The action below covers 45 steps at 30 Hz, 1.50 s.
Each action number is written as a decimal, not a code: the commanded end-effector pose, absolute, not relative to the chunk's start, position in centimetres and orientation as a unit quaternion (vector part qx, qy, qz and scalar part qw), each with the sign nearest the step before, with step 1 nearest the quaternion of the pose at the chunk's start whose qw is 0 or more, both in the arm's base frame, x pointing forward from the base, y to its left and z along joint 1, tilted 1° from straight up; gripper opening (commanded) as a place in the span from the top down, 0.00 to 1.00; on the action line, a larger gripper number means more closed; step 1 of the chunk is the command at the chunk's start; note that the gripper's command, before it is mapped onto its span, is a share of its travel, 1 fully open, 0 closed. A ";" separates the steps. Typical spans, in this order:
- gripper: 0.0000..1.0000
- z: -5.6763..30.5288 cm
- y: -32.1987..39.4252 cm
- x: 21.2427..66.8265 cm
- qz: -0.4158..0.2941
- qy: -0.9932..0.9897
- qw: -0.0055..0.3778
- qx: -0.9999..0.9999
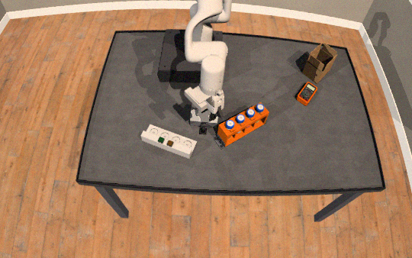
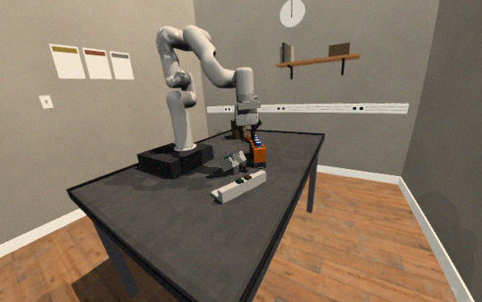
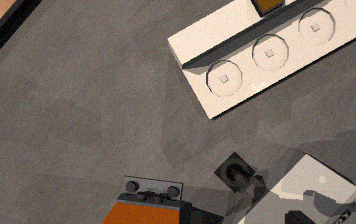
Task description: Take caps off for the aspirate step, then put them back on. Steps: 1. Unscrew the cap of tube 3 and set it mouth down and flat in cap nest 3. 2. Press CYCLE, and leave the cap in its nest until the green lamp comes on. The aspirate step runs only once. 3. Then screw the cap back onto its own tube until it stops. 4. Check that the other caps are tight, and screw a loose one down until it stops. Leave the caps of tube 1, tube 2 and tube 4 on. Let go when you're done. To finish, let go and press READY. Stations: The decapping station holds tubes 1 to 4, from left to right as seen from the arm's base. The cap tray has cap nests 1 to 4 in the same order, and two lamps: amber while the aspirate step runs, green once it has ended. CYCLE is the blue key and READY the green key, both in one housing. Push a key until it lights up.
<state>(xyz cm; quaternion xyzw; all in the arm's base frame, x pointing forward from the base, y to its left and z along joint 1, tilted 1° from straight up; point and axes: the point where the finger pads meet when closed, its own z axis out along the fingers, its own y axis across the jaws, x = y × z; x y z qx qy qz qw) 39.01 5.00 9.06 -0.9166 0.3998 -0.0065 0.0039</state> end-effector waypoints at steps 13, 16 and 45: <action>0.54 9.2 5.0 39.1 -0.006 0.458 0.003 -0.889; 0.54 9.2 5.8 39.0 -0.006 0.495 0.003 -0.869; 0.54 9.2 18.1 37.2 -0.004 0.763 0.005 -0.646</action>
